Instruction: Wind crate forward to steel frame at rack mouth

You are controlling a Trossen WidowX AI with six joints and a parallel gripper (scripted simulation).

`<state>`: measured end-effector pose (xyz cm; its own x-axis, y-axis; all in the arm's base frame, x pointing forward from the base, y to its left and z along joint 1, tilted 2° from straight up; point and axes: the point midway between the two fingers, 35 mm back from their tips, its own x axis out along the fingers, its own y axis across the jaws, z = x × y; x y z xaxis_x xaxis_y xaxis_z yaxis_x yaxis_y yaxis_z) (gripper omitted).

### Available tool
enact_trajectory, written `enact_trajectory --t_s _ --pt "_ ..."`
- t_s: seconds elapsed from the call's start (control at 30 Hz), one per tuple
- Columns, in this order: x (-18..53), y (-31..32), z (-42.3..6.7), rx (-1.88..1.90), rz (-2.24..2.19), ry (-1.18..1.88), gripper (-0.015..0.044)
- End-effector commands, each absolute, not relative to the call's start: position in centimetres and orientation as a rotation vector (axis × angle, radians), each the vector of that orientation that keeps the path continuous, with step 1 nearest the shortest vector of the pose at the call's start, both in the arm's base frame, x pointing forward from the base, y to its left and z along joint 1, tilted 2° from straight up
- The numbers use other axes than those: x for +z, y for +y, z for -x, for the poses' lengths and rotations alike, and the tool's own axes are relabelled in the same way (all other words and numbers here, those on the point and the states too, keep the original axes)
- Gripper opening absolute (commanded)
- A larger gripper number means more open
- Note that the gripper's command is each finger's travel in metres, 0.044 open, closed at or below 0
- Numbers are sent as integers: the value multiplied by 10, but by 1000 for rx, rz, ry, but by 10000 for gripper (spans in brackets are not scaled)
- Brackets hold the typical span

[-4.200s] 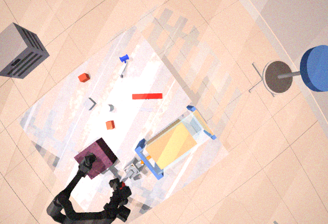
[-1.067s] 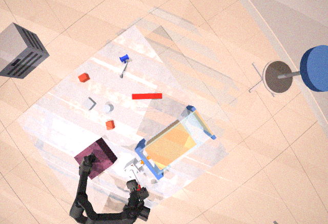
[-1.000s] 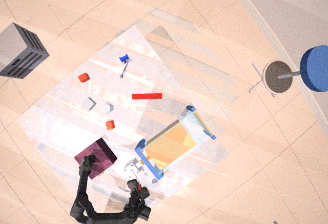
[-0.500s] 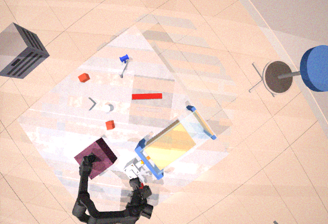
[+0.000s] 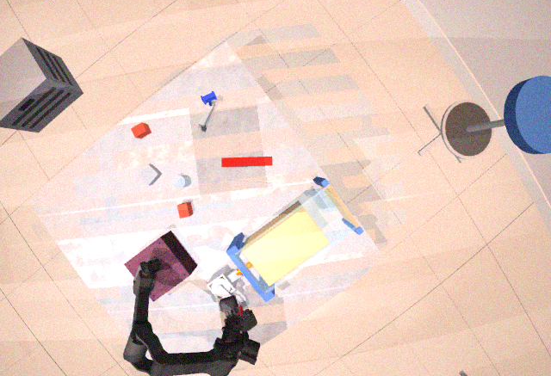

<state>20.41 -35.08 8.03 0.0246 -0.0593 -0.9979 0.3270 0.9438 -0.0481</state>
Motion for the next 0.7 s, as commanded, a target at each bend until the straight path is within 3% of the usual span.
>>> enact_trajectory --t_s 0.0,0.67 --pt "82 -339 -230 -254 -198 1491 0" --pt "82 -337 -233 -254 -198 1491 0"
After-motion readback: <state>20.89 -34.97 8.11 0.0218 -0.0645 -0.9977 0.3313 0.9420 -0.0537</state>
